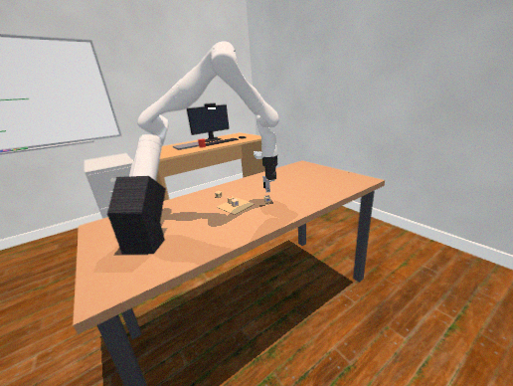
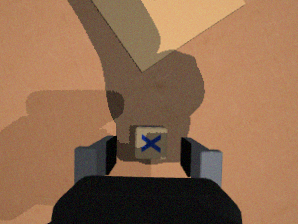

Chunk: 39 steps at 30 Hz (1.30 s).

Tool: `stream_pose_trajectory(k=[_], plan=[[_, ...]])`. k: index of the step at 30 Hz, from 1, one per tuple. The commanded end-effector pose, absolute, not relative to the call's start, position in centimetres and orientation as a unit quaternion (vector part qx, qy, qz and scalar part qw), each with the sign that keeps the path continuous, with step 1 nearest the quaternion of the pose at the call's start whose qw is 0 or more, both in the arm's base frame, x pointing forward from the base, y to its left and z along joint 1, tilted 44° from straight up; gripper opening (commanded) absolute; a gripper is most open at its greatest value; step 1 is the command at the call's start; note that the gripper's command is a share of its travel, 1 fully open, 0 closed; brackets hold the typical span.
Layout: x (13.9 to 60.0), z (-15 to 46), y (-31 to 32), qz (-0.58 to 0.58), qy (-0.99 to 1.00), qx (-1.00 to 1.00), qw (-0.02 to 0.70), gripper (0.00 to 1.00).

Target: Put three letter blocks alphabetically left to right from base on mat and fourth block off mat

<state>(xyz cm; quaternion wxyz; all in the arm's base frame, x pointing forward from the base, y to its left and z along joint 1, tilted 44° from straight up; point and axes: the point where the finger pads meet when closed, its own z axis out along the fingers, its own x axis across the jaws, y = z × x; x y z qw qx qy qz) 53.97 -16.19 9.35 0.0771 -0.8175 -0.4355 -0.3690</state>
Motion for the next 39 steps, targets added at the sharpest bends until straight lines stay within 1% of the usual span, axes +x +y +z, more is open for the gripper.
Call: stream_pose_trajectory(k=[1, 39], plan=[[54.6, 8.9, -16.0, -0.37, -0.431, -0.819, 0.076, 1.0], [55.5, 7.5, -15.0, -0.368, -0.433, -0.819, 0.078, 1.0]])
